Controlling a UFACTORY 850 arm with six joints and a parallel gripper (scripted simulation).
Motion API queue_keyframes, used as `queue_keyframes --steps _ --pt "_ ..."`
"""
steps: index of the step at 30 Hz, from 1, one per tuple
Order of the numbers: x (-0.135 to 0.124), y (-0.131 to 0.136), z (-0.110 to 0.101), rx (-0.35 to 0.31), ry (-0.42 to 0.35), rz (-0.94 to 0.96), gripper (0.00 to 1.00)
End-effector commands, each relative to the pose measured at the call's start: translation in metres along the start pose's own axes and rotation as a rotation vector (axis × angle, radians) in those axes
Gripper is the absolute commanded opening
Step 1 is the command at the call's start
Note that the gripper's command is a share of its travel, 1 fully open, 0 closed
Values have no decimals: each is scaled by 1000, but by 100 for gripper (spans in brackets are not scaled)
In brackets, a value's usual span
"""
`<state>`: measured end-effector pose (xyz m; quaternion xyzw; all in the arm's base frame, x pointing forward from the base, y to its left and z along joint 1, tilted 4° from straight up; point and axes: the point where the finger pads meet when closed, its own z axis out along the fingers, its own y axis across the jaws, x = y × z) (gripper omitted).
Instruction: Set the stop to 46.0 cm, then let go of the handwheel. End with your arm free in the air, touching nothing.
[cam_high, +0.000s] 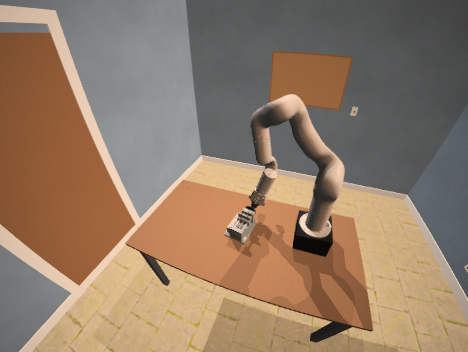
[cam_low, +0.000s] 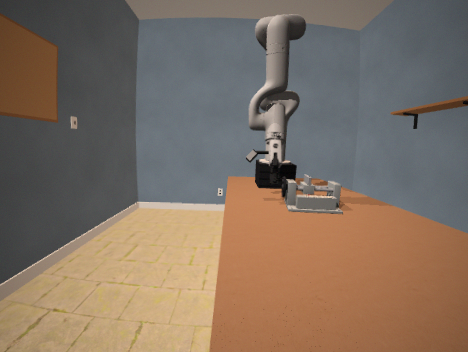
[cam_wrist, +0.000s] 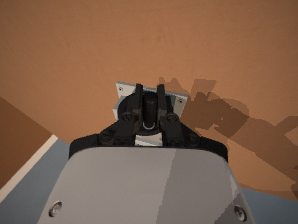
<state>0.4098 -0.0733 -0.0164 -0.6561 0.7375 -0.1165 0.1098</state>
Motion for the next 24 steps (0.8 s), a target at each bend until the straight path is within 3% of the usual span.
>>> queue_keyframes --steps 1,24 --pt "0 8 3 3 0 0 6" --pt "0 23 30 3 0 0 6"
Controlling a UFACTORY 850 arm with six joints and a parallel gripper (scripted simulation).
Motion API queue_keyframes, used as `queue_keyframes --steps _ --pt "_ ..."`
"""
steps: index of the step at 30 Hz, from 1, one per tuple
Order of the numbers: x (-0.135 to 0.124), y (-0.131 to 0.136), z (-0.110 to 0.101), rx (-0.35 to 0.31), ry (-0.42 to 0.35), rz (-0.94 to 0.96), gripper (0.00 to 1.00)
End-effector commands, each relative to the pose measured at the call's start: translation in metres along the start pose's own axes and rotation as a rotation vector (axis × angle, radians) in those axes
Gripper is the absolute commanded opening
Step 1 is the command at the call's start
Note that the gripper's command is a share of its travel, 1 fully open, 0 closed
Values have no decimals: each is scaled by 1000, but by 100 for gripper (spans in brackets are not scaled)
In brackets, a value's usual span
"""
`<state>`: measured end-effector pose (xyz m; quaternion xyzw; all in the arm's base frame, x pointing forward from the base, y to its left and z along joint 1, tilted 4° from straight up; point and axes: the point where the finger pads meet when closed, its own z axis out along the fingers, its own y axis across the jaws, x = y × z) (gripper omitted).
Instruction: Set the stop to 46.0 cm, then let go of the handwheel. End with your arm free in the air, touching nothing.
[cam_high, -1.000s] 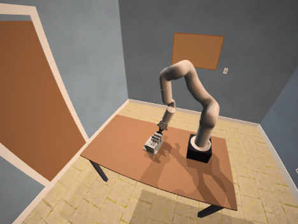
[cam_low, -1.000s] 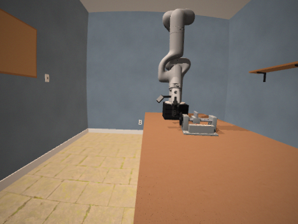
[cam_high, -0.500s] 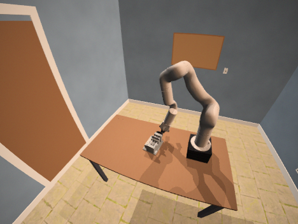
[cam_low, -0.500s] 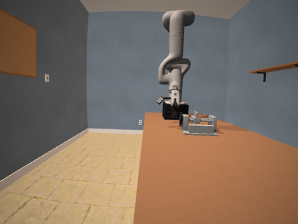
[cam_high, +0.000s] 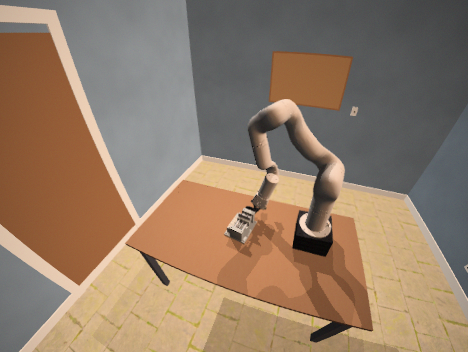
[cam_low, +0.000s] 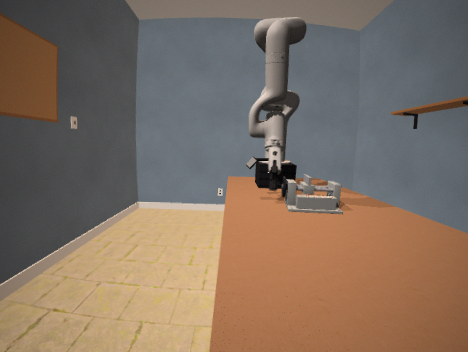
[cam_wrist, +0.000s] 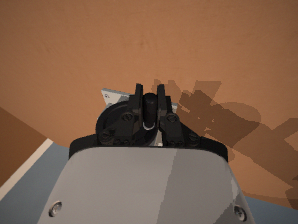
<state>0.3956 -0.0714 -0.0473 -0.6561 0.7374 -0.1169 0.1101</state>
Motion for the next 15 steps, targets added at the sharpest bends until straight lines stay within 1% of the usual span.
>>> queue_keyframes --steps 1,11,15 --pt "0 -1 7 2 0 0 6" --pt "0 -10 25 2 0 0 6" --pt "0 -13 27 2 0 0 6"
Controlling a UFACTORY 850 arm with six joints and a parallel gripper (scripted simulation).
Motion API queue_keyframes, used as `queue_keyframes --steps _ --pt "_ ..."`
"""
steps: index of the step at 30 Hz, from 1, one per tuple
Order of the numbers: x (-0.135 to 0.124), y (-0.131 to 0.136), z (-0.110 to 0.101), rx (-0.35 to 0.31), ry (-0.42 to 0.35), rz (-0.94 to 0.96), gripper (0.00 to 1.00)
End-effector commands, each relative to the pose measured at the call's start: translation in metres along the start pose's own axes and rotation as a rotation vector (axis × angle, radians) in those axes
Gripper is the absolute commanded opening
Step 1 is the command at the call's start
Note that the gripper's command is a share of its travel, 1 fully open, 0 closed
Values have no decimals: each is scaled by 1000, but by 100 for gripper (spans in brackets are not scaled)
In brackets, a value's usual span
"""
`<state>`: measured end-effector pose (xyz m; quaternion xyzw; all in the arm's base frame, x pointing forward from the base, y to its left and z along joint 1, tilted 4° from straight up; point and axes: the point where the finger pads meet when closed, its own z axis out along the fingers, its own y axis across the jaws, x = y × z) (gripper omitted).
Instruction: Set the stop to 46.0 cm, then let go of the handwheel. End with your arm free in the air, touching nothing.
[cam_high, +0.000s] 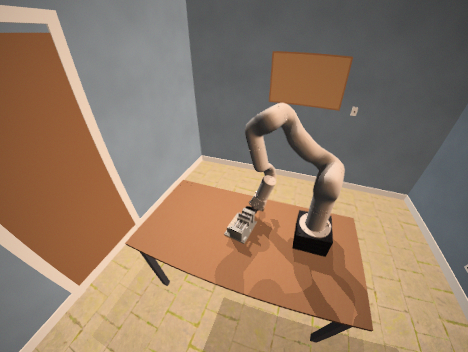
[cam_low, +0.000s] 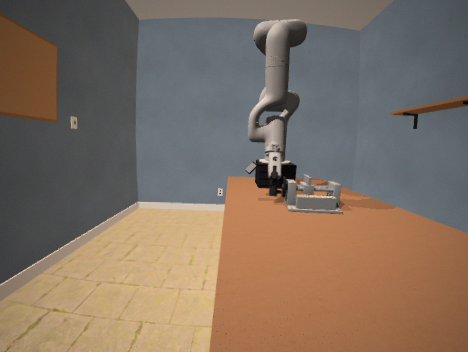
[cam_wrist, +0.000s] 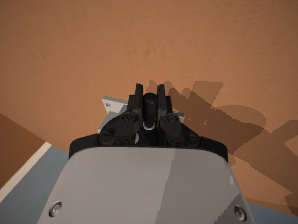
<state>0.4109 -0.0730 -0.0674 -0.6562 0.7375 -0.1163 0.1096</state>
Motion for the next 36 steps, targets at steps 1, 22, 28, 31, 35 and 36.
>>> queue_keyframes --steps 1,22,28,31,35,36 --pt "0 -7 4 3 0 0 6" --pt "0 -45 -5 3 0 0 6" --pt "0 -50 -16 3 0 0 6" --pt "0 -50 -22 3 0 0 6" --pt "0 -50 -26 3 0 0 6" --pt "0 -49 -28 3 0 0 6"
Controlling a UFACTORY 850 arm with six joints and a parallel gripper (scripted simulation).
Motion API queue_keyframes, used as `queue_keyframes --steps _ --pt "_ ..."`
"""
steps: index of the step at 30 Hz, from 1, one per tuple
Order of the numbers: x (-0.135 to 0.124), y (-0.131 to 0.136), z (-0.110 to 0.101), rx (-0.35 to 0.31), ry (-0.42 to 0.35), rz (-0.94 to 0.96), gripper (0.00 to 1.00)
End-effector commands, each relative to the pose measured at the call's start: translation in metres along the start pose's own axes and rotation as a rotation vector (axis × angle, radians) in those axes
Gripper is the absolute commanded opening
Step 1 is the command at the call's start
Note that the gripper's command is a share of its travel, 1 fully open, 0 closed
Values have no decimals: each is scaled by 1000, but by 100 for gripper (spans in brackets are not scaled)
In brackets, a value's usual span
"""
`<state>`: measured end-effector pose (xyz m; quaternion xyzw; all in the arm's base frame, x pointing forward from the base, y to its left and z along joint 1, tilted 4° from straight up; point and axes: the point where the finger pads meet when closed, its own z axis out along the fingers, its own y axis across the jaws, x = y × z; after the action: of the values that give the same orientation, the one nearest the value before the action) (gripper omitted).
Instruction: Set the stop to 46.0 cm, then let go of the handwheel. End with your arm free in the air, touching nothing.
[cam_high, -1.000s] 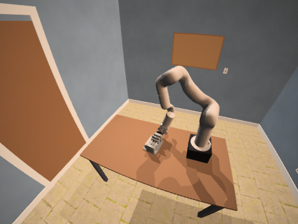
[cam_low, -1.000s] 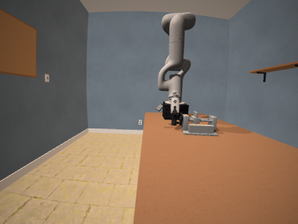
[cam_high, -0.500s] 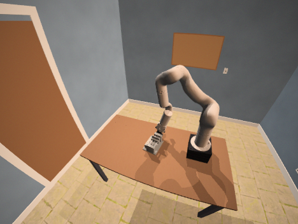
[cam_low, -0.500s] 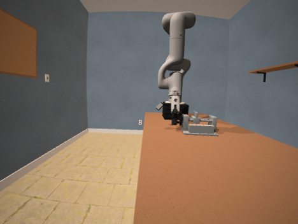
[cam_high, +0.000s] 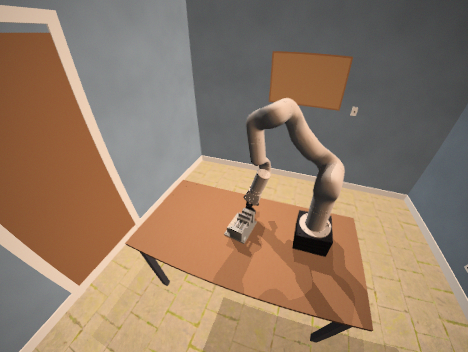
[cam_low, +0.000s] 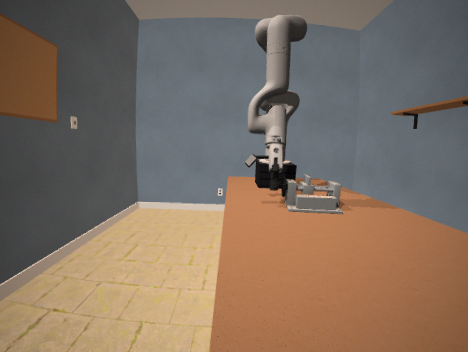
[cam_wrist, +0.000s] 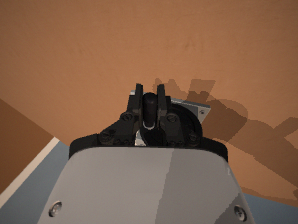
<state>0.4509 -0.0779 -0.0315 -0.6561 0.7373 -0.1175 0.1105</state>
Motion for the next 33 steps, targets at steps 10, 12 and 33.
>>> queue_keyframes --steps 10,12,33 --pt "0 13 -24 0 0 0 6" --pt "0 17 -26 0 0 0 6" --pt "0 51 -17 0 0 0 6"
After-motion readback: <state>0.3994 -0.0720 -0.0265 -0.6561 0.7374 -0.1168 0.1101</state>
